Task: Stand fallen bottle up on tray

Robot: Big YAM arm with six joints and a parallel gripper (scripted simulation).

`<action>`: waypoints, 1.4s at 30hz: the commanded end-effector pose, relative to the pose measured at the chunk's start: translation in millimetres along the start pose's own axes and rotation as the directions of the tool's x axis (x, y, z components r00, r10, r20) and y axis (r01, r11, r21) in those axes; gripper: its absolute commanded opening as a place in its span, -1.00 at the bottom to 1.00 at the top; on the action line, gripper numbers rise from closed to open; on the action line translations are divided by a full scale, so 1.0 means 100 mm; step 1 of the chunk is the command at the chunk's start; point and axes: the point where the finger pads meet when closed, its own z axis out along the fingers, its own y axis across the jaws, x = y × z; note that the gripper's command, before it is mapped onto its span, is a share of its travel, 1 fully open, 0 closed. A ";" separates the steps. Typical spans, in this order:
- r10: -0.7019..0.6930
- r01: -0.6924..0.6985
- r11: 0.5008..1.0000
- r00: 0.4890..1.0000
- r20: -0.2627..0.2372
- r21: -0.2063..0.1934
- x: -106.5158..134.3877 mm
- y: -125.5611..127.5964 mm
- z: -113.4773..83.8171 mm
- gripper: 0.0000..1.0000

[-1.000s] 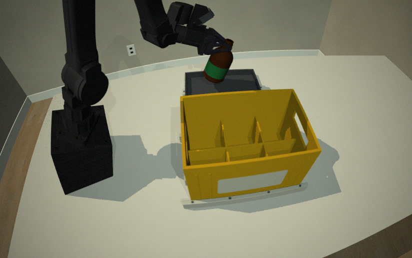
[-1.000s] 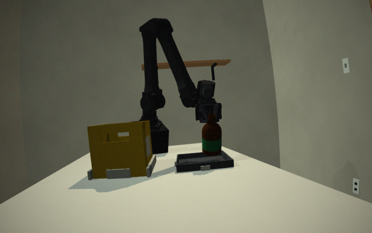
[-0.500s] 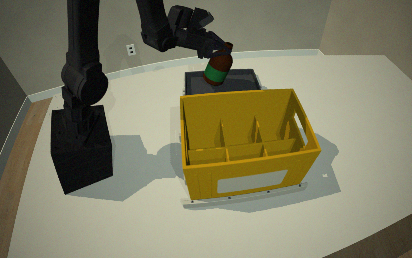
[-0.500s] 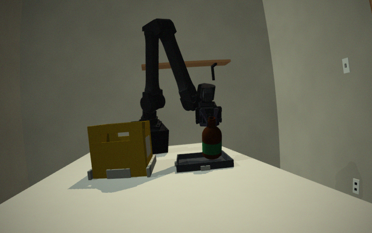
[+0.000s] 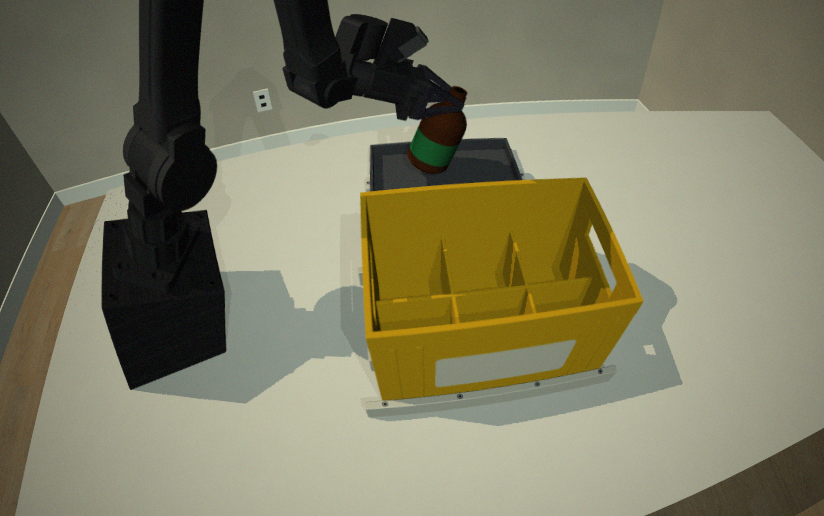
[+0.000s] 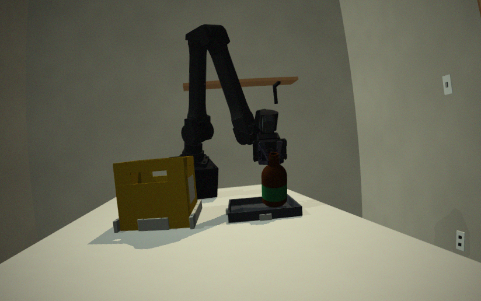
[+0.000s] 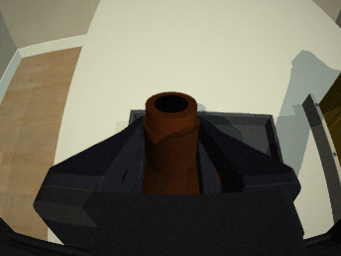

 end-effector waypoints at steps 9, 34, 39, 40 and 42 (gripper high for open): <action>0.050 -0.050 0.999 0.997 0.057 0.005 -0.23 0.04 0.10 -1.00; 0.049 -0.050 0.999 0.997 0.056 0.005 -0.23 0.03 0.10 -1.00; 0.049 -0.050 0.999 0.997 0.056 0.005 -0.23 0.03 0.10 -1.00; 0.049 -0.050 0.999 0.997 0.056 0.005 -0.23 0.03 0.10 -1.00; 0.049 -0.050 0.999 0.997 0.056 0.005 -0.23 0.03 0.10 -1.00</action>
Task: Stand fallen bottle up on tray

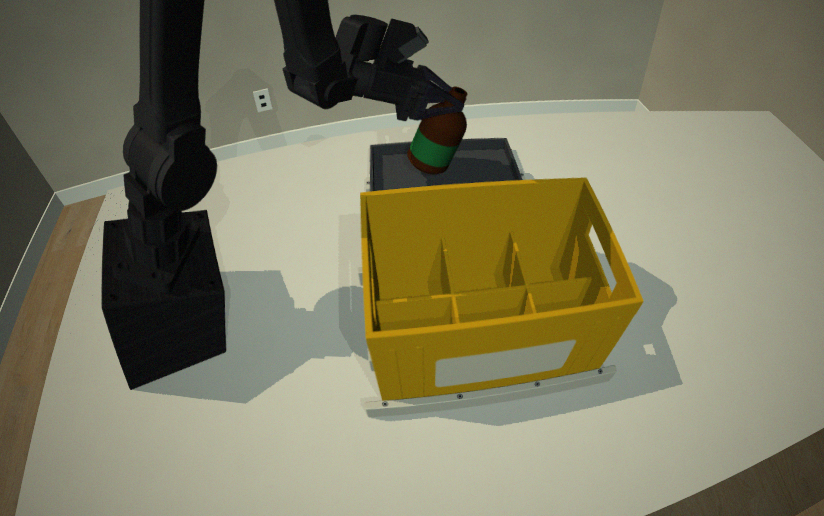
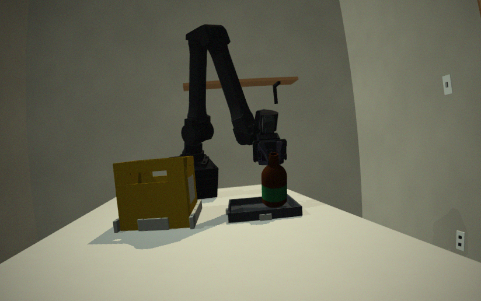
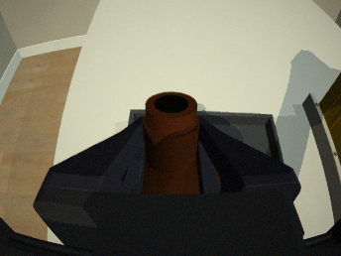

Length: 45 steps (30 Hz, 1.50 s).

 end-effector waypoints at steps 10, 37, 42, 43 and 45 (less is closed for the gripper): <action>0.048 -0.049 0.999 0.997 0.056 0.005 -0.23 0.04 0.10 1.00; 0.042 -0.042 0.999 0.998 0.049 0.006 -0.20 0.01 0.08 1.00; 0.042 -0.042 0.999 0.998 0.049 0.006 -0.20 0.01 0.08 1.00; 0.042 -0.042 0.999 0.998 0.049 0.006 -0.20 0.01 0.08 1.00; 0.042 -0.042 0.999 0.998 0.049 0.006 -0.20 0.01 0.08 1.00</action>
